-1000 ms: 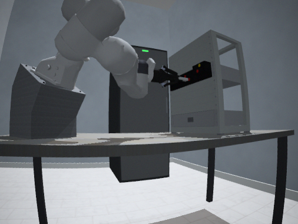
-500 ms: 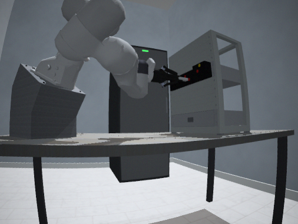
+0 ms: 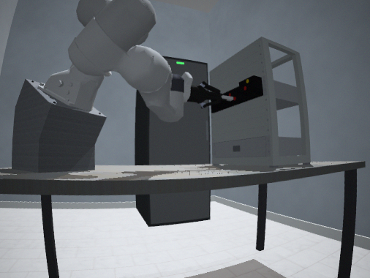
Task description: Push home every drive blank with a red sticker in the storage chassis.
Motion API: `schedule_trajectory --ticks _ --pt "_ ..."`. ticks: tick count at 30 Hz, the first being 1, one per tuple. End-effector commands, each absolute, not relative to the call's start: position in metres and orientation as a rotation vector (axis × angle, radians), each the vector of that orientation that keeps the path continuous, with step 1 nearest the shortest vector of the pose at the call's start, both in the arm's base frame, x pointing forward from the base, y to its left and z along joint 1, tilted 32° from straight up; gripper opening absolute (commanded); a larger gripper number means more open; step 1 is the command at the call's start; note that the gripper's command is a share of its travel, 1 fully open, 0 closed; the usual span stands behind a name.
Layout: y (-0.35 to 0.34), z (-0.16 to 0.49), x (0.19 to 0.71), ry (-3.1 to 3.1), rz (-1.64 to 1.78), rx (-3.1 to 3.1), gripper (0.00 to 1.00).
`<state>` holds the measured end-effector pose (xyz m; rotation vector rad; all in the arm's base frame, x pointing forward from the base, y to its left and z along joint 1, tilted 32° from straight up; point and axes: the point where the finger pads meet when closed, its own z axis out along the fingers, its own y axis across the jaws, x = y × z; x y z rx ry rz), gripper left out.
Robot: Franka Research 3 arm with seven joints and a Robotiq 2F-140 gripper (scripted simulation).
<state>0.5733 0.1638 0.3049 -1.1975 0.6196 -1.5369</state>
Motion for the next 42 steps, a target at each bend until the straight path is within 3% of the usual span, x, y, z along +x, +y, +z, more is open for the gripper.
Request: schedule_trajectory --ticks 1,42 --pt "0.1635 0.3042 0.5743 0.618 -1.543 -1.201 0.00" --pt "0.1648 0.3075 0.5837 0.618 -1.543 -1.201 0.00"
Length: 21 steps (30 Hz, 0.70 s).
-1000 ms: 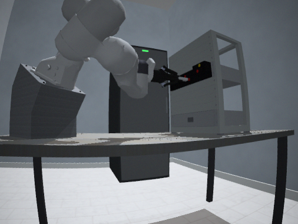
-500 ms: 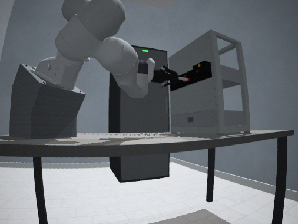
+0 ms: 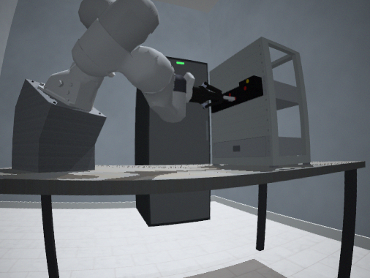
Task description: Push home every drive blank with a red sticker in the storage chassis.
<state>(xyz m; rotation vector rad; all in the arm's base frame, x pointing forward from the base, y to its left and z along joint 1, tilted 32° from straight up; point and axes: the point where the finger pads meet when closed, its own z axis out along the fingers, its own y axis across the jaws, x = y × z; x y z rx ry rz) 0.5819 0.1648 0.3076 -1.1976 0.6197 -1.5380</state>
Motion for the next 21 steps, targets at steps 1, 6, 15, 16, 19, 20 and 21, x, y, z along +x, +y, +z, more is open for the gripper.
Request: schedule_trajectory --ticks 1,6,15,16,19,20,21 --pt "0.1648 0.3075 0.5837 0.618 -1.543 -1.201 0.00" --pt "0.1657 0.3092 0.5874 0.618 -1.543 -1.201 0.00" --pt "0.1669 0.3115 0.5926 0.618 -1.543 -1.201 0.00" --pt "0.1669 0.3115 0.5926 0.618 -1.543 -1.201 0.00" --pt "0.1669 0.3115 0.5926 0.618 -1.543 -1.201 0.00" --pt "0.1669 0.3115 0.5926 0.618 -1.543 -1.201 0.00" --pt "0.1670 0.3115 0.5927 0.618 -1.543 -1.201 0.00"
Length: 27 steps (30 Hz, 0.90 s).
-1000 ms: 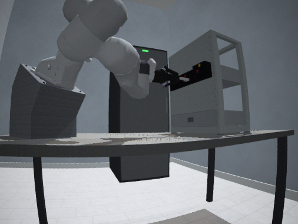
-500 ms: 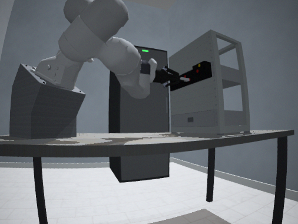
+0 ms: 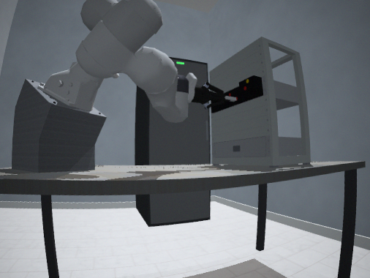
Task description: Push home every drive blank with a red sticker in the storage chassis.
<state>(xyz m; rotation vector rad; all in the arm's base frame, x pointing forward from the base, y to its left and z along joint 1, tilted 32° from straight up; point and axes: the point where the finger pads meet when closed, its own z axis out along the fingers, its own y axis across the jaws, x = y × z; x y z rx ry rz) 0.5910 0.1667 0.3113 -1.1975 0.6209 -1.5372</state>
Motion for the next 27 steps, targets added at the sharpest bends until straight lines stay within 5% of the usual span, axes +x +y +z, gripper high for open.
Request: schedule_trajectory --ticks 1,27 --pt "0.167 0.312 0.593 0.618 -1.543 -1.201 0.00" --pt "0.170 0.317 0.604 0.618 -1.543 -1.201 0.00"
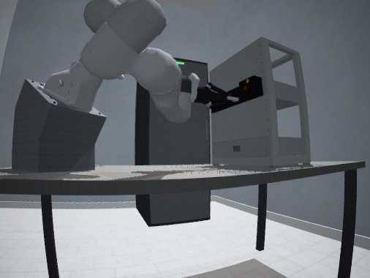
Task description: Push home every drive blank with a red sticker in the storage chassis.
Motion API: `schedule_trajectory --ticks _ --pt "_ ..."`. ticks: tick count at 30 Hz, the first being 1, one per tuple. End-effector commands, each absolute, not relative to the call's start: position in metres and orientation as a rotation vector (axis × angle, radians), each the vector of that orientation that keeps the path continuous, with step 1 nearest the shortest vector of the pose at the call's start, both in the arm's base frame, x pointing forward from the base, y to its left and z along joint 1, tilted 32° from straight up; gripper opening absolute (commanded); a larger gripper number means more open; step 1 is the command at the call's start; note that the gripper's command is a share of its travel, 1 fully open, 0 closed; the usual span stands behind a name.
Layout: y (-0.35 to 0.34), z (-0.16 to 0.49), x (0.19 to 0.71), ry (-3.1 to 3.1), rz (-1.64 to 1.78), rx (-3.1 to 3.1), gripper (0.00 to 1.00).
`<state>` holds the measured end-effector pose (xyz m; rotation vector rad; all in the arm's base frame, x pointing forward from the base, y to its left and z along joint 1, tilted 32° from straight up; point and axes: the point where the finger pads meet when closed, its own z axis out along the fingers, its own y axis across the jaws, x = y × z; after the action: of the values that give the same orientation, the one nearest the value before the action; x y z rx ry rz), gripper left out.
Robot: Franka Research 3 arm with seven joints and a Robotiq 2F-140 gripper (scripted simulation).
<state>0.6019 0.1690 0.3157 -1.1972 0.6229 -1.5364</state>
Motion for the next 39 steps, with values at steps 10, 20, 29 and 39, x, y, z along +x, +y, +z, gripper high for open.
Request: schedule_trajectory --ticks 10,20,29,39 --pt "0.1699 0.3169 0.6043 0.618 -1.543 -1.201 0.00" --pt "0.1706 0.3182 0.6067 0.618 -1.543 -1.201 0.00" --pt "0.1709 0.3188 0.6077 0.618 -1.543 -1.201 0.00" --pt "0.1713 0.3196 0.6093 0.618 -1.543 -1.201 0.00"
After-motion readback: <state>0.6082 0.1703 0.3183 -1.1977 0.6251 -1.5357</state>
